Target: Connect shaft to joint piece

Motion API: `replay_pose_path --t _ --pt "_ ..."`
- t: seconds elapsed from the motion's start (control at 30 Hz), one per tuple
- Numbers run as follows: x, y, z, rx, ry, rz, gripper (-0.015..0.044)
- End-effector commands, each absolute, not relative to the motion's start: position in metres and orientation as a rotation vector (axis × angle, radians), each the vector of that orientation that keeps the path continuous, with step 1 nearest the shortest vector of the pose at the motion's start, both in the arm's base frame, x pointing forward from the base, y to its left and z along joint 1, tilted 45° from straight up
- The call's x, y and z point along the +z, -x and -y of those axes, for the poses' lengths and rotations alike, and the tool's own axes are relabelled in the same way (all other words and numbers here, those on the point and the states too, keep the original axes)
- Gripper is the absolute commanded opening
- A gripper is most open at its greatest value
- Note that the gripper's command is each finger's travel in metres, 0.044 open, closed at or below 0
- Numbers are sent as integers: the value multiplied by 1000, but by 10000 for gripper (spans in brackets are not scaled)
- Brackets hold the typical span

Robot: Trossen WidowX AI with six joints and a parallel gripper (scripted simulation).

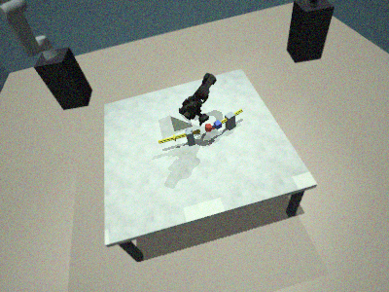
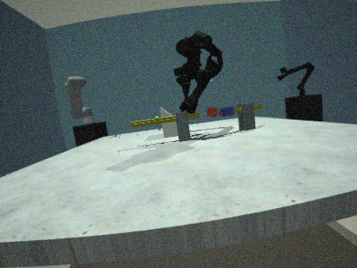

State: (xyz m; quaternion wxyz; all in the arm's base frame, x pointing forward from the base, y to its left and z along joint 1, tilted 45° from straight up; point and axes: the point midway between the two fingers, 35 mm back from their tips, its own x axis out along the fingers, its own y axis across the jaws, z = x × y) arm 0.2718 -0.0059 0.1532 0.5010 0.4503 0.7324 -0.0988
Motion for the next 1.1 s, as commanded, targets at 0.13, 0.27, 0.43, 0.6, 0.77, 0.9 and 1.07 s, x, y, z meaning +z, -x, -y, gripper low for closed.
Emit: replay_pose_path --t 0.13,0.27,0.43,0.6,0.77,0.9,1.07 --pt "150 -271 5 -443 -1226 -1783 440" --pt "150 -271 4 -557 -1303 -1780 440" --pt "149 -271 3 -702 -1396 -1770 440" --pt "148 -271 2 -830 -1475 -1754 440" --pt "146 -271 0 -835 -1477 -1753 440" --pt "135 -271 -10 -835 -1477 -1751 440" --pt "121 -269 -24 -835 -1477 -1750 440"
